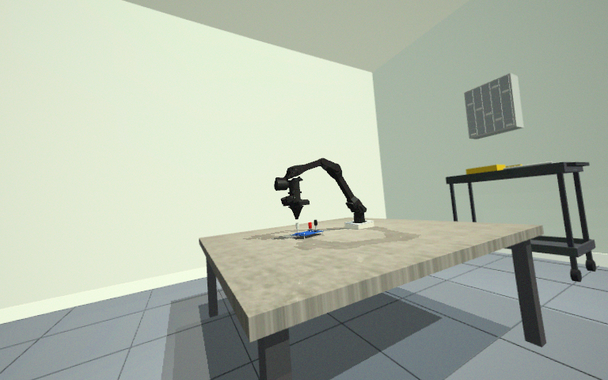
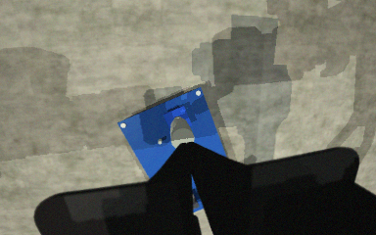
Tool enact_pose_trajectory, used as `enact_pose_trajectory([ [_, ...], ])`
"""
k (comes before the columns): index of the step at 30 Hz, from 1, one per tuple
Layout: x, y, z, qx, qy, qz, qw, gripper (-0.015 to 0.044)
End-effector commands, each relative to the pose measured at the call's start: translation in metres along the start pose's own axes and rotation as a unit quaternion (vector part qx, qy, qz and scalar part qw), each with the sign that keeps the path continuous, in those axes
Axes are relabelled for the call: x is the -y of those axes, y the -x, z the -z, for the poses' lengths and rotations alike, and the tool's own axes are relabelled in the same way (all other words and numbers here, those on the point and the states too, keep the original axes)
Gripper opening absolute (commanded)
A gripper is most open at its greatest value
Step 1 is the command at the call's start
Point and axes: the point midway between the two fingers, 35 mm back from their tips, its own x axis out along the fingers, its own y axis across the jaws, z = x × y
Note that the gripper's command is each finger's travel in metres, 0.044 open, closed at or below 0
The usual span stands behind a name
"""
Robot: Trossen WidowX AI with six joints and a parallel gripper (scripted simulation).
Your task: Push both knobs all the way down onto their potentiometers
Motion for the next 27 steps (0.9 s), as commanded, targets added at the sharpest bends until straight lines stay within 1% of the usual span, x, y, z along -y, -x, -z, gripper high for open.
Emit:
enact_pose_trajectory([
  [1, -0.0008, -0.0075, 0.0004, -0.001, -0.002, -0.003, 1.0, 0.0],
  [6, -0.0009, -0.0132, 0.0006, -0.001, -0.002, -0.003, 1.0, 0.0],
  [27, -0.0009, -0.016, 0.0006, -0.001, -0.002, -0.003, 1.0, 0.0],
])
